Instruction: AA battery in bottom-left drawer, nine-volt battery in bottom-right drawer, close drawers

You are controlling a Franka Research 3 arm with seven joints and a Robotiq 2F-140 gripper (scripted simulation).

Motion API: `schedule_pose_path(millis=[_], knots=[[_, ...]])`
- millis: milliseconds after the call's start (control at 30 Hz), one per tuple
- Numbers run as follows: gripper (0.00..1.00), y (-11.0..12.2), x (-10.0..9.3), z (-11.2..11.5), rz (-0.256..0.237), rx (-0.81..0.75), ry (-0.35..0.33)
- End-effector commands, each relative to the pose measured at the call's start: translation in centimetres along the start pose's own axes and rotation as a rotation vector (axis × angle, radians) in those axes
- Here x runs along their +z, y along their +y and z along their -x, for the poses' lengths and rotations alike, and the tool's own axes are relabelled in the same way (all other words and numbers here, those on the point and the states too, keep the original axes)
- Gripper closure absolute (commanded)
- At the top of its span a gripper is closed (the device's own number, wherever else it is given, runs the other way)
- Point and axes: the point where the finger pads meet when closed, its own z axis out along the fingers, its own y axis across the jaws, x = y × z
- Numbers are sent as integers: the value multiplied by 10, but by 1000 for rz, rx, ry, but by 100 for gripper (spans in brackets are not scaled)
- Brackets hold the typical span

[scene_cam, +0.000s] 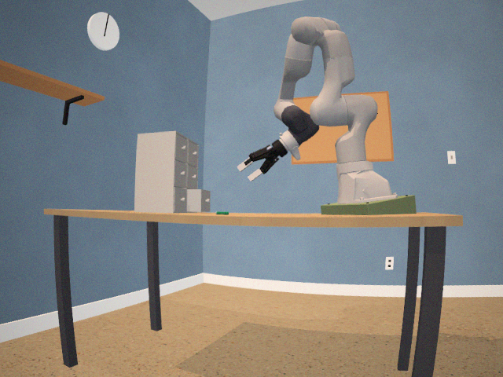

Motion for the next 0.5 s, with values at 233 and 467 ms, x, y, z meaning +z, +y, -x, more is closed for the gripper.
schedule_pose_path(millis=[233,467], knots=[[0,1,20,6,14,-234,-198],[0,1,26,5,20,-234,-251]])
